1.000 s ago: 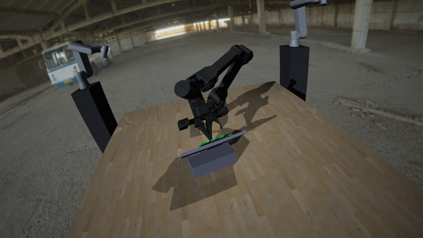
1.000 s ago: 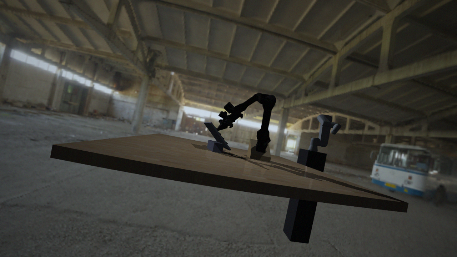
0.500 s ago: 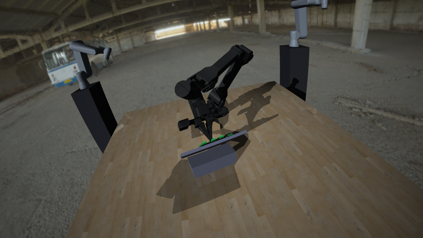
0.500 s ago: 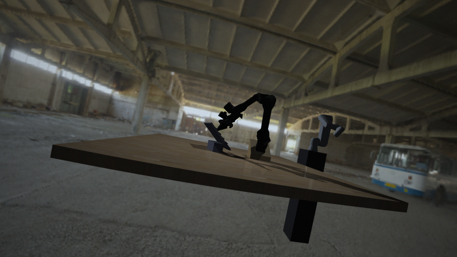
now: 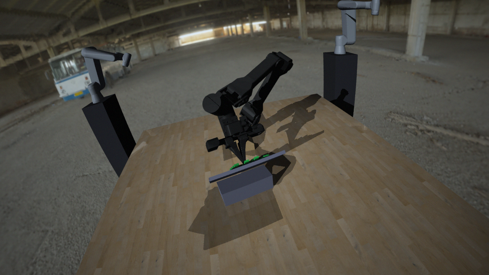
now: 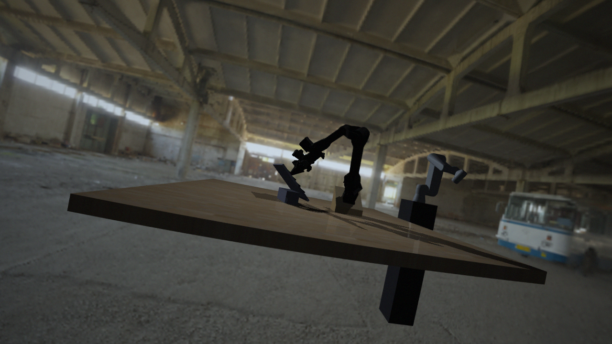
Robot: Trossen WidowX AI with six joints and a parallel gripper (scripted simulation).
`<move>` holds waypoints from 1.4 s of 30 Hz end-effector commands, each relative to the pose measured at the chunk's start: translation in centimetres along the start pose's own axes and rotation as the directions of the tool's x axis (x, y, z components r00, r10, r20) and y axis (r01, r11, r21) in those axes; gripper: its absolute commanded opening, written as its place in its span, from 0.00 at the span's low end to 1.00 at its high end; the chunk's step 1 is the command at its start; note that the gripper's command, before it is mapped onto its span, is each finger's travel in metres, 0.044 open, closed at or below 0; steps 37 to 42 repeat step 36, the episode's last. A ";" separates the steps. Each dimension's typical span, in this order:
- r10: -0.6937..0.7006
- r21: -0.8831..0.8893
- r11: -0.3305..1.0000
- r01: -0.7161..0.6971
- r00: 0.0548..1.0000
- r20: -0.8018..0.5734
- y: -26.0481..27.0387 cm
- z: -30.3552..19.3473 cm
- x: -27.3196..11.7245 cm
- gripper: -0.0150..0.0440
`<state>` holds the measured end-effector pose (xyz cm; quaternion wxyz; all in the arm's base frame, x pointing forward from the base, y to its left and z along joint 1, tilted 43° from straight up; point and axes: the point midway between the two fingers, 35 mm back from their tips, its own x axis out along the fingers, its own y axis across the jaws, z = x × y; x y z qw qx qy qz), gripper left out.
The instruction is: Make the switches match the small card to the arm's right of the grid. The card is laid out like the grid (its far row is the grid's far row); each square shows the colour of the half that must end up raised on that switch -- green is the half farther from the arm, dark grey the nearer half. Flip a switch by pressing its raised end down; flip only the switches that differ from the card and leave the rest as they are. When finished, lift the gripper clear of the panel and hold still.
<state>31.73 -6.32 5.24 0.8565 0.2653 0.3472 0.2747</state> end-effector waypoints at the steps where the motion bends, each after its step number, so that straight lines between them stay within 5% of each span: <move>1: -0.005 0.003 1.000 0.005 1.000 -0.002 -0.1 0.0 0.1 0.25; 12: -0.008 0.004 1.000 0.008 1.000 0.020 -0.1 -0.4 -6.4 0.25; 42: -0.008 0.006 1.000 0.008 1.000 0.019 1.4 -3.3 -7.0 0.25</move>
